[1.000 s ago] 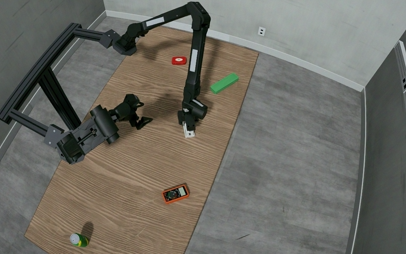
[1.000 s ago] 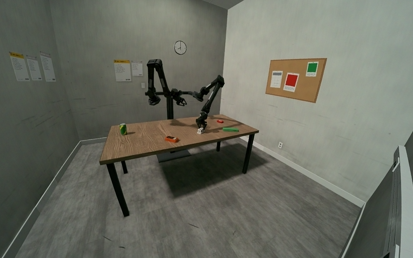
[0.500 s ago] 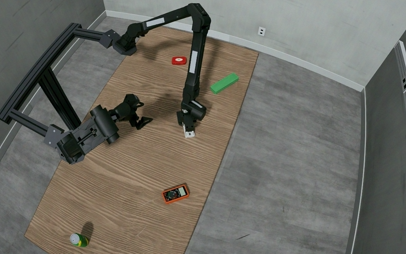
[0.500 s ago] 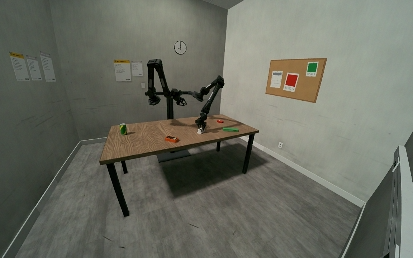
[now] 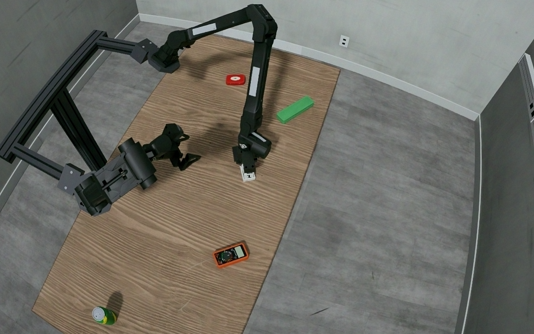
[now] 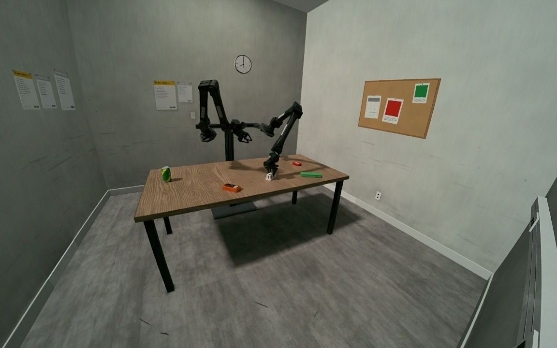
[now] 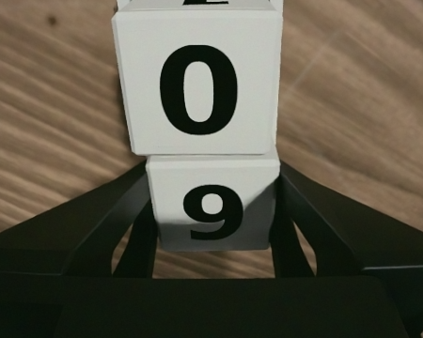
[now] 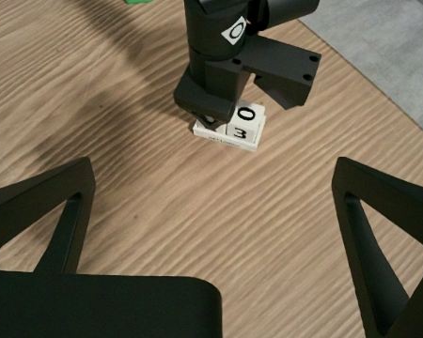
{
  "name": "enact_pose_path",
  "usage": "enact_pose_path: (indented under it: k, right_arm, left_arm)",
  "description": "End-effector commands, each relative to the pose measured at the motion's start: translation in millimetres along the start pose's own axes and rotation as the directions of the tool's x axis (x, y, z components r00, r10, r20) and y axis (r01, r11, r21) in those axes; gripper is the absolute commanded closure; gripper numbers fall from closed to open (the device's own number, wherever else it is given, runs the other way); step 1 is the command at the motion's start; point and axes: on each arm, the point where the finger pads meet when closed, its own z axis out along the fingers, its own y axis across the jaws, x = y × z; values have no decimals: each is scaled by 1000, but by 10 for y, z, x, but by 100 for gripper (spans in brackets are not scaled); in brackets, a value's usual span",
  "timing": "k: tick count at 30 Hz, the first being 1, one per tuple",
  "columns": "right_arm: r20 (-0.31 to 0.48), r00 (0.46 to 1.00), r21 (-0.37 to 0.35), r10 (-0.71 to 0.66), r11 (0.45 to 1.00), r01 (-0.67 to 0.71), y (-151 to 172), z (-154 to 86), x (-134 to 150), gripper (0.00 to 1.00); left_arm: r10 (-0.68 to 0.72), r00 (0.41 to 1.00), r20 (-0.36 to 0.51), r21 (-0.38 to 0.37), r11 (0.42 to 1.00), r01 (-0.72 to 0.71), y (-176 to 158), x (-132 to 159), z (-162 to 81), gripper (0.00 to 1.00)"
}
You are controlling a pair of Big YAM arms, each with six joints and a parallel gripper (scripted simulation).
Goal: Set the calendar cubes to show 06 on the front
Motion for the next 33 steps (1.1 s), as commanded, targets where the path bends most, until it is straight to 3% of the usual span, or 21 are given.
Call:
enact_pose_path:
  k: [1, 3, 4, 6, 8, 9, 10, 17, 25, 33]
  right_arm:
    - [20, 1000, 6, -4, 1000, 4, -14, 2, -70, 0]
    - [20, 1000, 6, -4, 1000, 4, -14, 2, -70, 0]
    - [20, 1000, 6, -4, 1000, 4, -14, 2, -70, 0]
    - [20, 1000, 6, -4, 1000, 4, -14, 2, -70, 0]
    - [20, 1000, 6, -4, 1000, 4, -14, 2, -70, 0]
    - [20, 1000, 6, -4, 1000, 4, -14, 2, -70, 0]
    - [20, 1000, 6, -4, 1000, 4, -14, 2, -70, 0]
    - [20, 1000, 6, -4, 1000, 4, -14, 2, -70, 0]
    - [-10, 1000, 6, -25, 1000, 25, -10, 184, -26, 0]
    - [-9, 1000, 8, -23, 1000, 23, -15, 1018, -315, 0]
  left_arm:
    - [-22, 1000, 11, -12, 1000, 22, 54, -30, -31, 75]
    - [-18, 1000, 10, -11, 1000, 18, 52, -28, -31, 98]
    - [-18, 1000, 10, -11, 1000, 18, 52, -28, -31, 100]
    - [-26, 1000, 15, -17, 1000, 26, 113, -29, -115, 77]
    - [-26, 1000, 15, -17, 1000, 26, 113, -29, -115, 77]
    - [-18, 1000, 9, -11, 1000, 18, 77, -17, -143, 66]
    - [-6, 1000, 17, -13, 1000, 6, 35, -77, -223, 65]
    - [-6, 1000, 17, -13, 1000, 7, 22, -69, -641, 65]
    - [-4, 1000, 9, -3, 1000, 4, -34, -72, -616, 65]
    - [-14, 1000, 21, -15, 1000, 15, 42, -86, -862, 65]
